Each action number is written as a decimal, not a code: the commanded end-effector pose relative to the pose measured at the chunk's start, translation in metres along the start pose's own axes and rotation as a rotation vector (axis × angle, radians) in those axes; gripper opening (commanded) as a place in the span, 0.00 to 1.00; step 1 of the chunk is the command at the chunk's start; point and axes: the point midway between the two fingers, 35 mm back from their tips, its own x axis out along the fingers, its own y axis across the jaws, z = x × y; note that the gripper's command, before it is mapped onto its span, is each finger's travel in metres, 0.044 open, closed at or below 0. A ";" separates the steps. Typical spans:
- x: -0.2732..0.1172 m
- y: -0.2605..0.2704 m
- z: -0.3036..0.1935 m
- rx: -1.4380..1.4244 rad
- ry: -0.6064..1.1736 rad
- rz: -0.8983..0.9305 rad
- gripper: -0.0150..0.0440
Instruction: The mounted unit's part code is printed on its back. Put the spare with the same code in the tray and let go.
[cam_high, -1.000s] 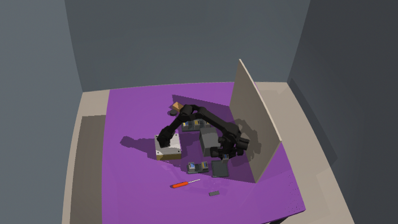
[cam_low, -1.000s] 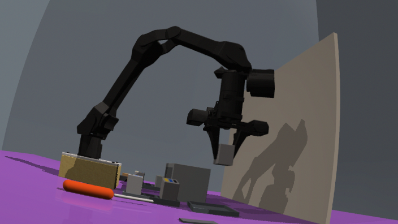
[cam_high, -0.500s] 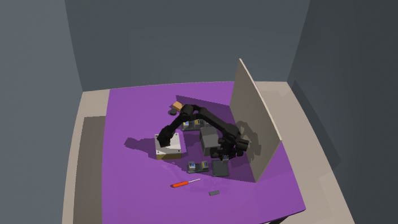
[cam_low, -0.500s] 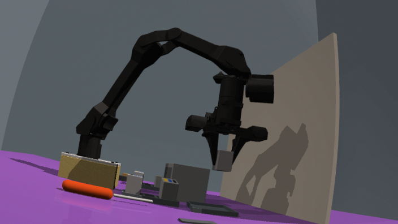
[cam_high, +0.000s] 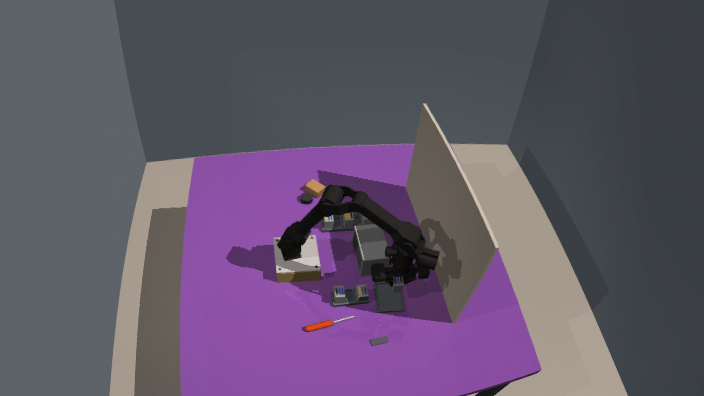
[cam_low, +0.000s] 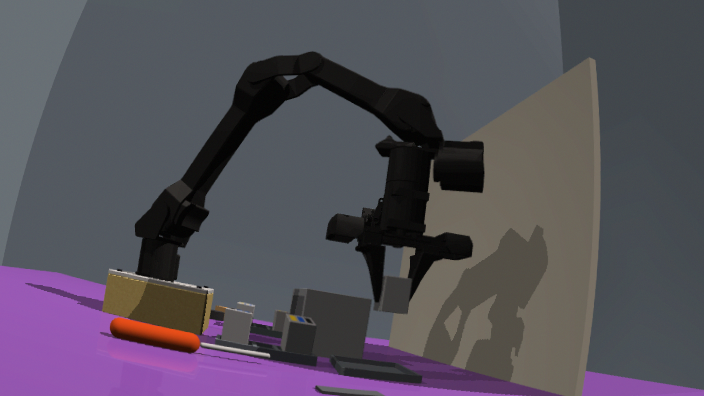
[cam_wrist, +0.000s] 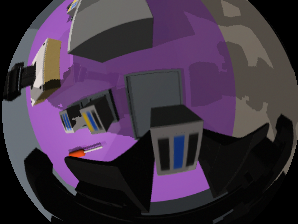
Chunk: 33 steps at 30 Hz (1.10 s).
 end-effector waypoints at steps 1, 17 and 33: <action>0.006 0.002 0.001 -0.007 -0.002 0.008 0.25; 0.021 0.003 0.001 -0.007 -0.002 0.008 0.25; 0.035 0.005 0.002 -0.007 -0.002 0.008 0.25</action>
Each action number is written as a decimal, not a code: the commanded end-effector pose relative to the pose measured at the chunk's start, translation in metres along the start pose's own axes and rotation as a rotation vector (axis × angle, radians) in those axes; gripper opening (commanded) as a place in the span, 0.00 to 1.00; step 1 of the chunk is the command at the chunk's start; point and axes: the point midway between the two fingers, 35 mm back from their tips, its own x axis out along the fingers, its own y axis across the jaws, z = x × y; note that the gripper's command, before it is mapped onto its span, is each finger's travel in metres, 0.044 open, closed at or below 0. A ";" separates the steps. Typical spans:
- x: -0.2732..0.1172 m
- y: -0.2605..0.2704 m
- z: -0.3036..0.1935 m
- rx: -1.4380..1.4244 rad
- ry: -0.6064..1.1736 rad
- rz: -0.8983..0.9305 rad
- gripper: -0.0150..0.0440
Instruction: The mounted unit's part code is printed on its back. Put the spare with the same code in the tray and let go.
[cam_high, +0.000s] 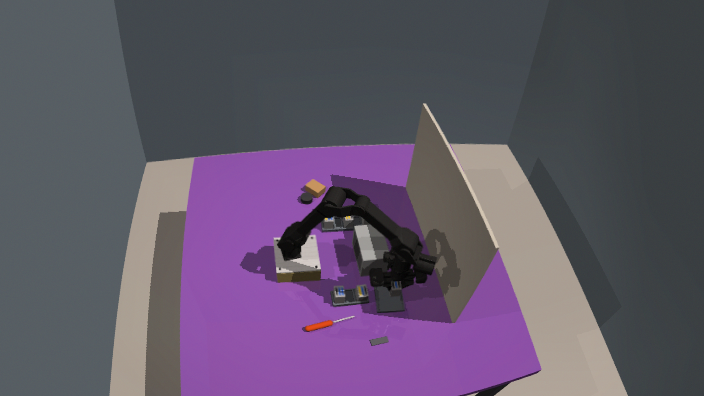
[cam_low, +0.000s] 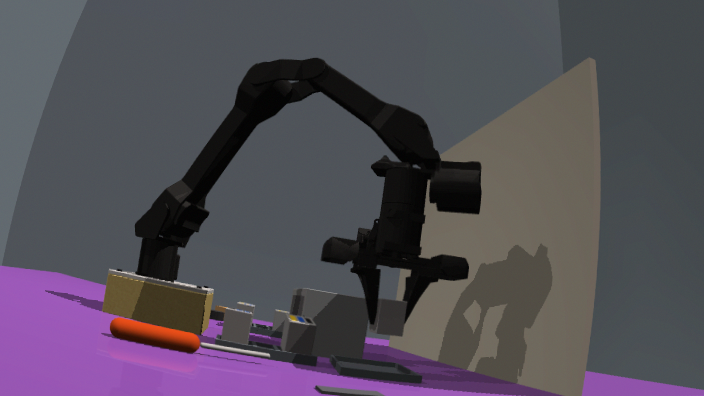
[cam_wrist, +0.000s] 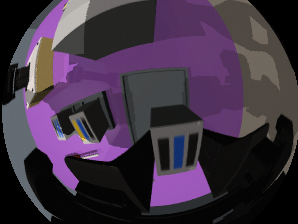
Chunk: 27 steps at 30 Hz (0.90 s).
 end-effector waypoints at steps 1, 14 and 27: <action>0.006 0.003 0.001 -0.007 -0.002 0.008 0.25; 0.017 0.004 0.002 -0.007 -0.002 0.008 0.25; 0.029 0.007 0.003 -0.007 -0.002 0.008 0.25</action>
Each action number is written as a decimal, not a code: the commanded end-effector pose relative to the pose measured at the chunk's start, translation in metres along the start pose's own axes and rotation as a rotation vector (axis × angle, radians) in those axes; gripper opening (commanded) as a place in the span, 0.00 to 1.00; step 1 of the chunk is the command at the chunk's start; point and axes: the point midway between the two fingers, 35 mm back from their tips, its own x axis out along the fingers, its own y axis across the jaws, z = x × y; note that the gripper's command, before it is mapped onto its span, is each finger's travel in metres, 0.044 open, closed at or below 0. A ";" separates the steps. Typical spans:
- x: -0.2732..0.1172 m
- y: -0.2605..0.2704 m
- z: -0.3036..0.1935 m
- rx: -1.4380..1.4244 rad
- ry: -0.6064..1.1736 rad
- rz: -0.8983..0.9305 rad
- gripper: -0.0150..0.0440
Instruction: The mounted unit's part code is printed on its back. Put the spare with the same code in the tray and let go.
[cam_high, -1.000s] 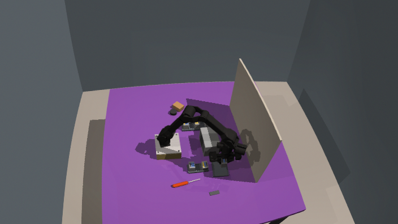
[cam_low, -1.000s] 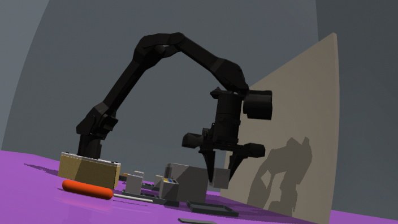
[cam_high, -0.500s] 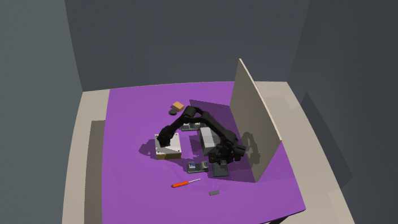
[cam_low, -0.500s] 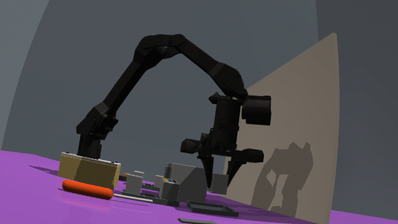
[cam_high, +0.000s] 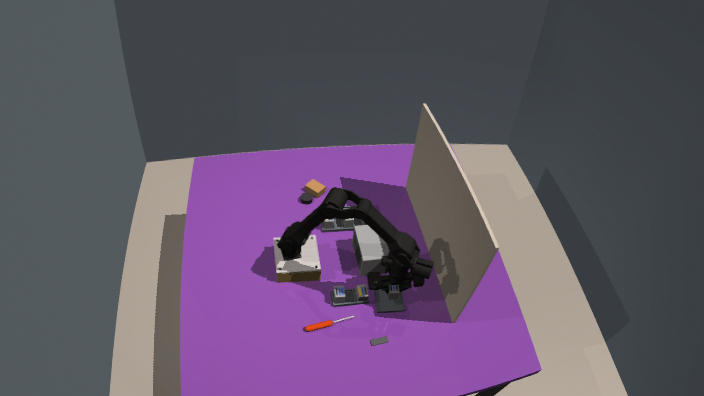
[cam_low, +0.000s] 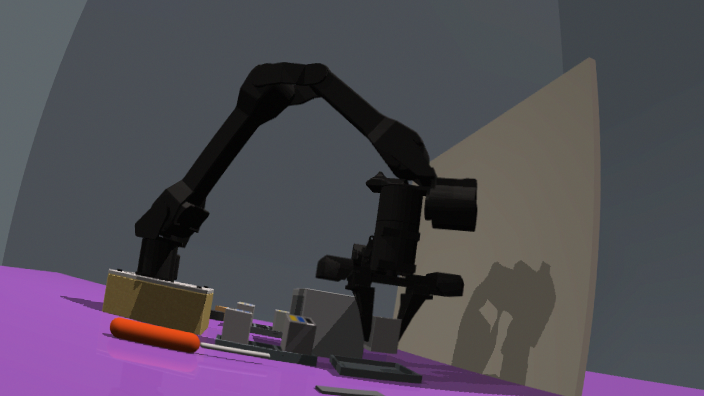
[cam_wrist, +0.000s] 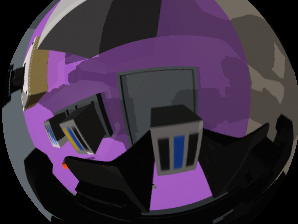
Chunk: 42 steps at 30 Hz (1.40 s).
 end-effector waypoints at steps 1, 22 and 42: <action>0.006 0.003 0.001 -0.007 -0.002 0.008 0.25; 0.016 0.004 0.002 0.000 -0.001 0.002 0.30; -0.027 0.000 0.000 -0.003 -0.001 0.004 1.00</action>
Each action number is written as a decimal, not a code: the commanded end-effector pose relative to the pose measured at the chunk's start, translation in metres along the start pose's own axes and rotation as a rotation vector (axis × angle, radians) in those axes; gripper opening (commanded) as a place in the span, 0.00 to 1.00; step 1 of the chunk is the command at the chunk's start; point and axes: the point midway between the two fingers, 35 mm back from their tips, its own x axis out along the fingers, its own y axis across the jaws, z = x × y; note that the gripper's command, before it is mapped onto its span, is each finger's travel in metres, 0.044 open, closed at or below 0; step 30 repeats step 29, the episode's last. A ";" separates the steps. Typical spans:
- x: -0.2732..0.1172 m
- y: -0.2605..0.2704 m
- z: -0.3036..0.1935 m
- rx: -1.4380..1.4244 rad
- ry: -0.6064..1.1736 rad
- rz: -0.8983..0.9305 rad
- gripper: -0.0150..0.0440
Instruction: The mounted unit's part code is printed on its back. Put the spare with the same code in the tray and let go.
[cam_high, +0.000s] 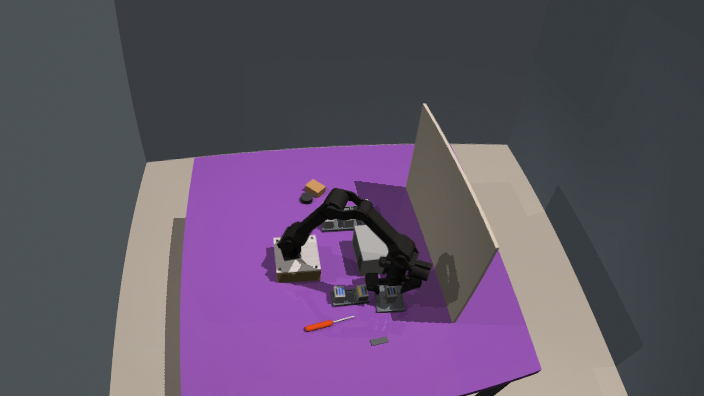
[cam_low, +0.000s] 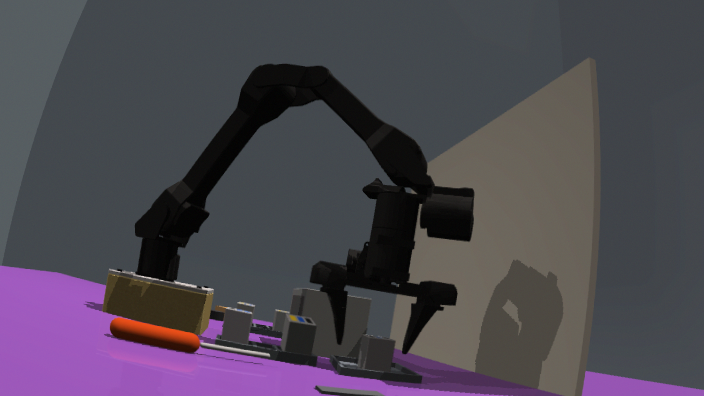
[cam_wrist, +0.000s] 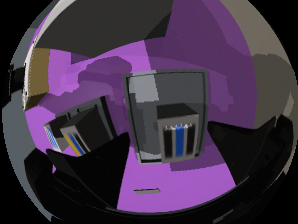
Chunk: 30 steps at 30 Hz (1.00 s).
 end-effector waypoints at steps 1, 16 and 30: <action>-0.055 -0.005 -0.003 -0.003 0.010 -0.019 1.00; -0.099 -0.003 -0.002 -0.004 0.021 -0.044 1.00; -0.099 -0.003 -0.002 -0.004 0.021 -0.044 1.00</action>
